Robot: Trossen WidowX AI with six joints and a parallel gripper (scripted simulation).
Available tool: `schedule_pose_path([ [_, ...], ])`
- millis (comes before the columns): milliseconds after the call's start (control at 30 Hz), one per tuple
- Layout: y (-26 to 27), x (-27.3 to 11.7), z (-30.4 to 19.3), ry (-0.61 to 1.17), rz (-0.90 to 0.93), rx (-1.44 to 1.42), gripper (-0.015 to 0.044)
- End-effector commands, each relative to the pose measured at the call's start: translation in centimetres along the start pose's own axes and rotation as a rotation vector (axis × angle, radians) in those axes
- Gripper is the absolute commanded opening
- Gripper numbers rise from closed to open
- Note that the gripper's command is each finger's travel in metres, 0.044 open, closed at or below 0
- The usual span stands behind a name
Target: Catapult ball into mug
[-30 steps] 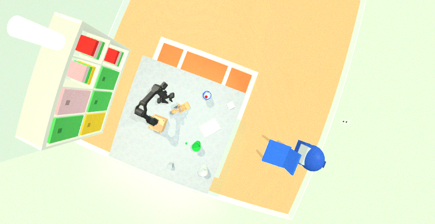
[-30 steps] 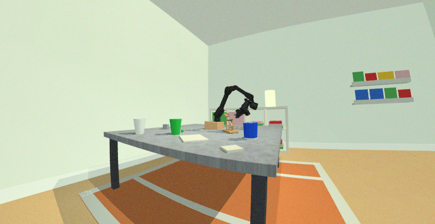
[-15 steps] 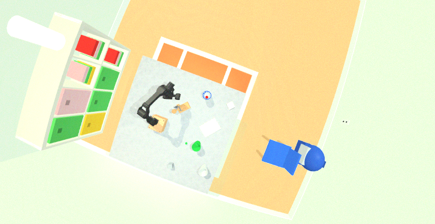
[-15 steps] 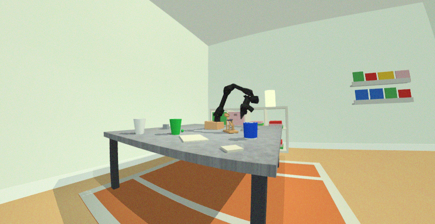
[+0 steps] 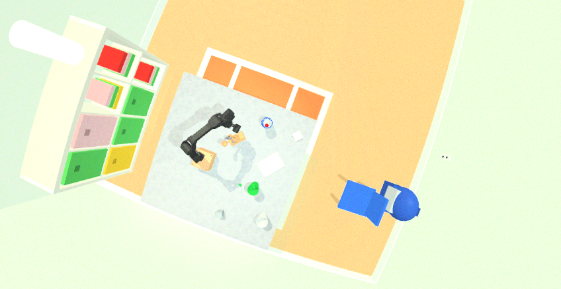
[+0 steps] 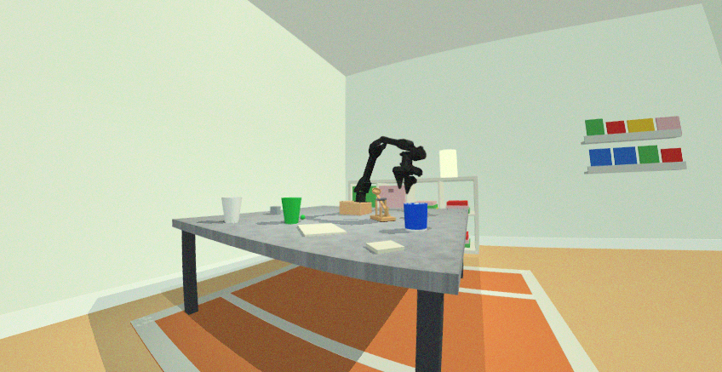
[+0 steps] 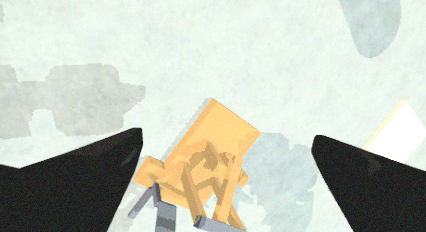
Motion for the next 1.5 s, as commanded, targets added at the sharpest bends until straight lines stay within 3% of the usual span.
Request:
schedule_pose_path([
  [0,-1.7,-0.4,1.4,-0.060,0.024,0.101,0.0440],
  [867,-18.8,-6.5,8.4,-0.575,0.194,0.745,0.0440],
  [1467,-19.2,-6.7,8.4,-0.588,0.198,0.757,0.0440],
])
Point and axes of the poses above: the point midway between the two fingers, 35 mm back from their tips, its own x axis out along the fingers, its own y axis across the jaws, z = x × y, the point moved 1 cm from there along -x, back along the fingers, and after that the axes turned 11 degrees about x, right-handed, at the moved point
